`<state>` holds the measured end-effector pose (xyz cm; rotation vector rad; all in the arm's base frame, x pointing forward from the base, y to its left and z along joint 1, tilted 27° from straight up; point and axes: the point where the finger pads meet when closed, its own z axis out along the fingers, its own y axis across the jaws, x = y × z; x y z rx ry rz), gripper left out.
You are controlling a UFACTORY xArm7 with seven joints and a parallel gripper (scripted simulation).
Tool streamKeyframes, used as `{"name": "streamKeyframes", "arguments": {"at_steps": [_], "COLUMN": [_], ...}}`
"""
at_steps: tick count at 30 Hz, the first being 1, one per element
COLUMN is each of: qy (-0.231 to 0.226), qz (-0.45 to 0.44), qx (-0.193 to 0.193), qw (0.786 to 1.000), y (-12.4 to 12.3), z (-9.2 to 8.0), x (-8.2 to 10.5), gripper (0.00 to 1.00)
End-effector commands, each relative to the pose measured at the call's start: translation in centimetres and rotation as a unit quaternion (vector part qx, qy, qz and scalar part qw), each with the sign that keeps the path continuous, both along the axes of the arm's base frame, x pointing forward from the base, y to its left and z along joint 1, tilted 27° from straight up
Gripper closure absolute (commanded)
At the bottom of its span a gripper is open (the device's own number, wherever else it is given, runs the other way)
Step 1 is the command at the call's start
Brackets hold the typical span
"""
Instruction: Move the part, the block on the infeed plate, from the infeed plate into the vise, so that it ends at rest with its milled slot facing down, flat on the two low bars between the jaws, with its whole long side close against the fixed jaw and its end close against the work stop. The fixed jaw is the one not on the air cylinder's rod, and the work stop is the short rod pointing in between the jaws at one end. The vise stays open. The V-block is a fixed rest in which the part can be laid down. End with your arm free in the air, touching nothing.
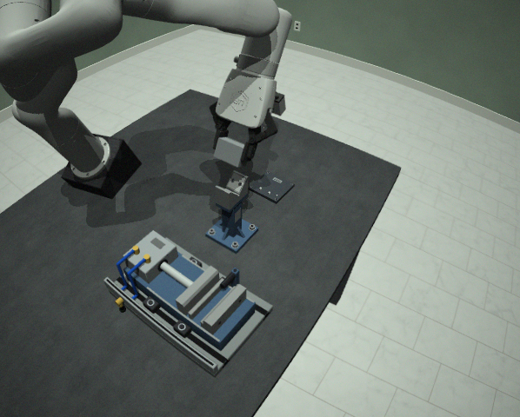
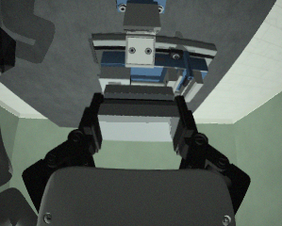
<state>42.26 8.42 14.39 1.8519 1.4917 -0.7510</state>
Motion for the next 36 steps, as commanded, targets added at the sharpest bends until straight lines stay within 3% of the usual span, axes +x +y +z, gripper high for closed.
{"name": "streamKeyframes", "arguments": {"at_steps": [1, 21, 36], "qy": [0.004, 0.018, 0.024], "qz": [-0.003, -0.015, -0.02], "qx": [-0.027, -0.118, -0.158], "qw": [1.0, 0.993, 0.987], "y": [0.19, 0.29, 0.33], "z": [0.07, -0.11, -0.2], "x": [0.09, 0.13, 0.14], "gripper": [1.0, 1.0, 1.0]}}
